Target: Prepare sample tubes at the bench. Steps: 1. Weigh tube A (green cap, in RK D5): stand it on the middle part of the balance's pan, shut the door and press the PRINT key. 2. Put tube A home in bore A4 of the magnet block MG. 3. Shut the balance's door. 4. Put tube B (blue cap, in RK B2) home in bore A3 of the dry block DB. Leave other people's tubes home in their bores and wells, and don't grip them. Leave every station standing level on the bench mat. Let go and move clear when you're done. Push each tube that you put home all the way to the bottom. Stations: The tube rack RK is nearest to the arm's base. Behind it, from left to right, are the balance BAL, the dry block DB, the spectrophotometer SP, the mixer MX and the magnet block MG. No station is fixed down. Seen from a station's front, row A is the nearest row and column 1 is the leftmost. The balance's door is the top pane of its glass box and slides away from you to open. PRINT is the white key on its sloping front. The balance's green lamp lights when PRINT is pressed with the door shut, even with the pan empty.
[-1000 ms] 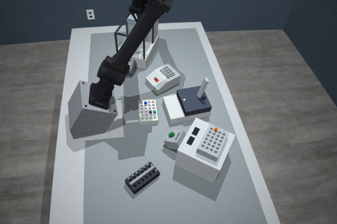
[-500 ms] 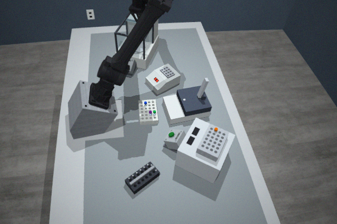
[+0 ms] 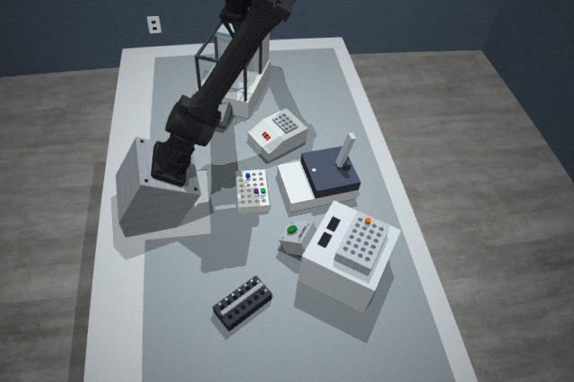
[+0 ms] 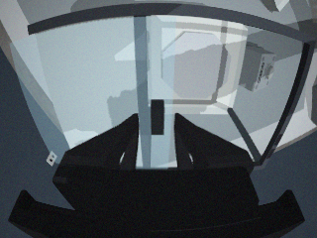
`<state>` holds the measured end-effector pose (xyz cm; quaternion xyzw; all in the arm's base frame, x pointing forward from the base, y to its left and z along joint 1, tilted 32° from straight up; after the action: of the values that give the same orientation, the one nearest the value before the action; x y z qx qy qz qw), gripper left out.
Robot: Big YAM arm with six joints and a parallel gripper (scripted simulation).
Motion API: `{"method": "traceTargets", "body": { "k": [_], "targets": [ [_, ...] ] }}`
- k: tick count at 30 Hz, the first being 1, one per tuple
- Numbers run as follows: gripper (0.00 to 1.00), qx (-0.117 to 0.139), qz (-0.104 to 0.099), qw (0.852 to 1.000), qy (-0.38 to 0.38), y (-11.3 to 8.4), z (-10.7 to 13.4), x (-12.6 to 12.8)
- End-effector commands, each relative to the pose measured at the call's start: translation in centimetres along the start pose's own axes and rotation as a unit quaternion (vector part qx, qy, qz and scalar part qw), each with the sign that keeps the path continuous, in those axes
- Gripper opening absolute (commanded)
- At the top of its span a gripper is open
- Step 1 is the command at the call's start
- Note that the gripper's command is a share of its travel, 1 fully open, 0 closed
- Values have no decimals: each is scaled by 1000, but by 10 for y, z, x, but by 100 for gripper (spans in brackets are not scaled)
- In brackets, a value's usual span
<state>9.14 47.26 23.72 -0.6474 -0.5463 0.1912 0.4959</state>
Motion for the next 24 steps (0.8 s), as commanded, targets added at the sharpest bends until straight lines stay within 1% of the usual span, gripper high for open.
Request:
{"method": "traceTargets", "body": {
  "k": [1,3,4,13,15,16,20,24],
  "targets": [
    [30,5,-15,1000,7,-10,-2,9],
    [30,12,-30,999,15,-32,-4,15],
    [30,13,-31,999,14,-35,-2,15],
    [30,12,-31,999,15,-50,-3,14],
    [30,12,-31,999,15,-50,-3,14],
    [30,10,-26,1000,11,-46,0,14],
    [30,12,-31,999,15,-58,-3,14],
    [30,12,-31,999,15,-65,-4,13]
  ]
}}
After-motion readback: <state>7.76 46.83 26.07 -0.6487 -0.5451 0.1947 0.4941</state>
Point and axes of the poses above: the point where the finger pads meet when closed, its own y axis out along the fingers, its own x axis across the jaws, z = x × y, the point moved 5 cm from there along -y, back along the fingers, and after that the axes turned 2 degrees about y, right-handed, at the moved point
